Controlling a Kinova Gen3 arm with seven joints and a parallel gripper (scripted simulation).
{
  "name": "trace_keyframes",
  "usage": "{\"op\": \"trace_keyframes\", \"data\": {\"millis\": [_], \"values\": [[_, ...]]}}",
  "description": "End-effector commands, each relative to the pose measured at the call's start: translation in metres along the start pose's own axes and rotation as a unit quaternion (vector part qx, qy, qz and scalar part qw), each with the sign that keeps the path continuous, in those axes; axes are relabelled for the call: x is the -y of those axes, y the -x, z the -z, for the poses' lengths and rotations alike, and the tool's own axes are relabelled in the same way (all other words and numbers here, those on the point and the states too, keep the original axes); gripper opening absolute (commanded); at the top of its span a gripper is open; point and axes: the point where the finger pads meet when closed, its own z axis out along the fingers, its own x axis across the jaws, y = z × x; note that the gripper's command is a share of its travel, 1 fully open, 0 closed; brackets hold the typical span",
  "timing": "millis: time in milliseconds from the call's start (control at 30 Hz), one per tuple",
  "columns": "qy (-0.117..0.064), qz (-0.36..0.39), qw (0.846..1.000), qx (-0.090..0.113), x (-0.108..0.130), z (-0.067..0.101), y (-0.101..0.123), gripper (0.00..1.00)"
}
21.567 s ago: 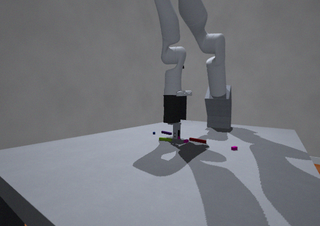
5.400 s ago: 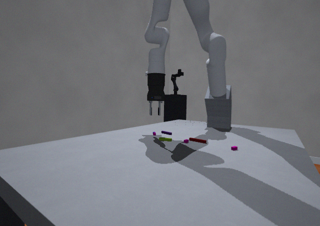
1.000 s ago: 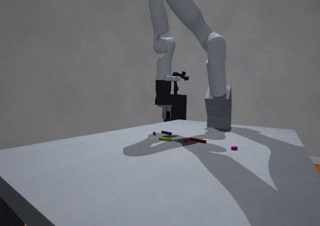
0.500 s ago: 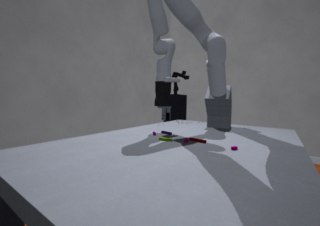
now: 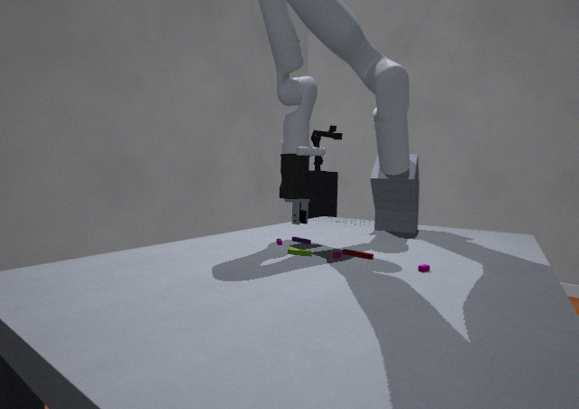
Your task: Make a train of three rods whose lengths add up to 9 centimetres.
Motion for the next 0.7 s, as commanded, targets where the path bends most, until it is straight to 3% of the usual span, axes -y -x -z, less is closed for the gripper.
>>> {"op": "trace_keyframes", "data": {"millis": [0,667], "values": [[-0.004,0.000,1.000,0.004,0.003,-0.006,0.003,0.54],[-0.004,0.000,1.000,0.004,0.003,-0.029,0.004,0.54]]}}
